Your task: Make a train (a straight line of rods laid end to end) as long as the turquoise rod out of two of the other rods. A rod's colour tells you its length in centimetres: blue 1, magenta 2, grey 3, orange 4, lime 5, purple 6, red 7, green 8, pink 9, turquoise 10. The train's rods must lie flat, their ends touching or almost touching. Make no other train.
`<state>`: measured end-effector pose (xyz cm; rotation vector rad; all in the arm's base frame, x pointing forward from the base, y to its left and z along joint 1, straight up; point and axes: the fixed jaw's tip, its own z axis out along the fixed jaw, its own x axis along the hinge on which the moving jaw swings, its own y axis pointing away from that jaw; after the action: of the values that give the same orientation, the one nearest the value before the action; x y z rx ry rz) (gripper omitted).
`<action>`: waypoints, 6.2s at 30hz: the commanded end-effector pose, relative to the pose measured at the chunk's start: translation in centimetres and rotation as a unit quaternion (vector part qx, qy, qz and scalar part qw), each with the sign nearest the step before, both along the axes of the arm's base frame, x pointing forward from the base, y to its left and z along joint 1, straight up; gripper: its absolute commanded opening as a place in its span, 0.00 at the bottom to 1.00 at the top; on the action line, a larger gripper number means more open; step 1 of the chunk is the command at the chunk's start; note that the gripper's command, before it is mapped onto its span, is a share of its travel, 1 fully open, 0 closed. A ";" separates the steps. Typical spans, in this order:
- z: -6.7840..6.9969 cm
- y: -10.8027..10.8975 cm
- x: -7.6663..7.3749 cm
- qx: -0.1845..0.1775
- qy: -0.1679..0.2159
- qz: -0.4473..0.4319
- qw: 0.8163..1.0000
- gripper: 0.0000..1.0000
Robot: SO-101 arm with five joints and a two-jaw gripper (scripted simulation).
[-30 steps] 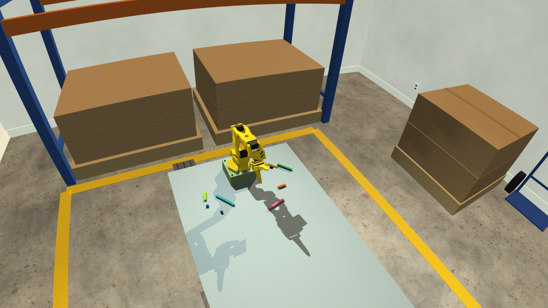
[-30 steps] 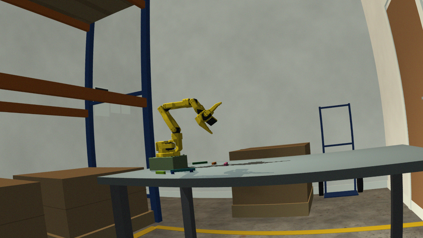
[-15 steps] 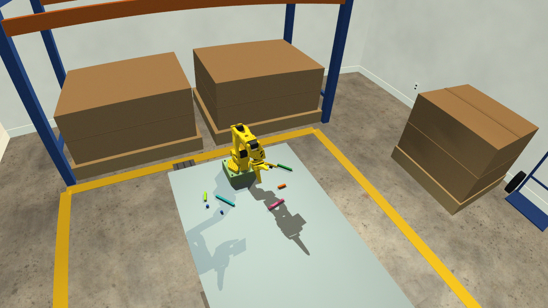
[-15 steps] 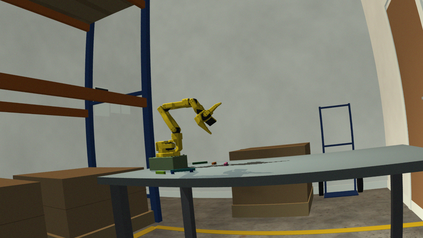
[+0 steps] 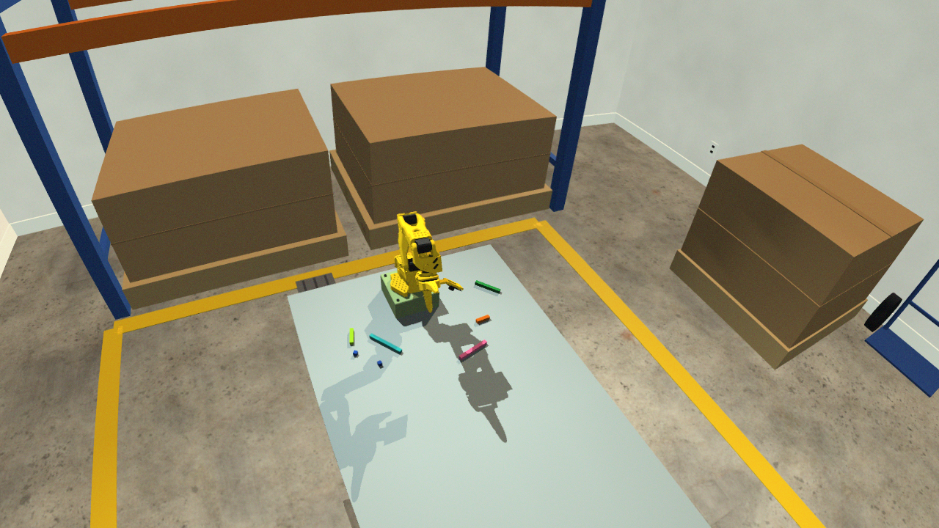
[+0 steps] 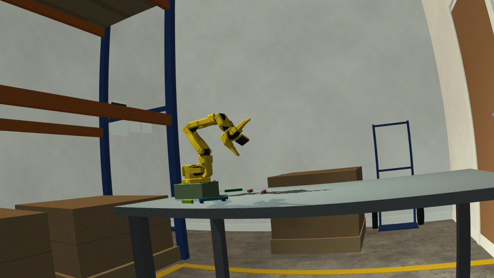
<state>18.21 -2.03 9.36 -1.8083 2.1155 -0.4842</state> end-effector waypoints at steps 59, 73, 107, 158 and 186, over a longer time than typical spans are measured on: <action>-0.3 -6.7 -11.4 0.046 0.083 -0.385 0.918 1.00; -0.3 -6.7 -11.4 0.046 0.083 -0.385 0.918 1.00; -0.3 -6.7 -11.4 0.046 0.083 -0.385 0.918 1.00; -0.3 -4.2 -8.9 0.033 0.089 -0.236 0.967 1.00; -0.3 -4.2 -8.9 0.034 0.088 -0.240 0.966 1.00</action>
<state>9.40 -6.43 9.32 -1.3310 2.6607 -0.3856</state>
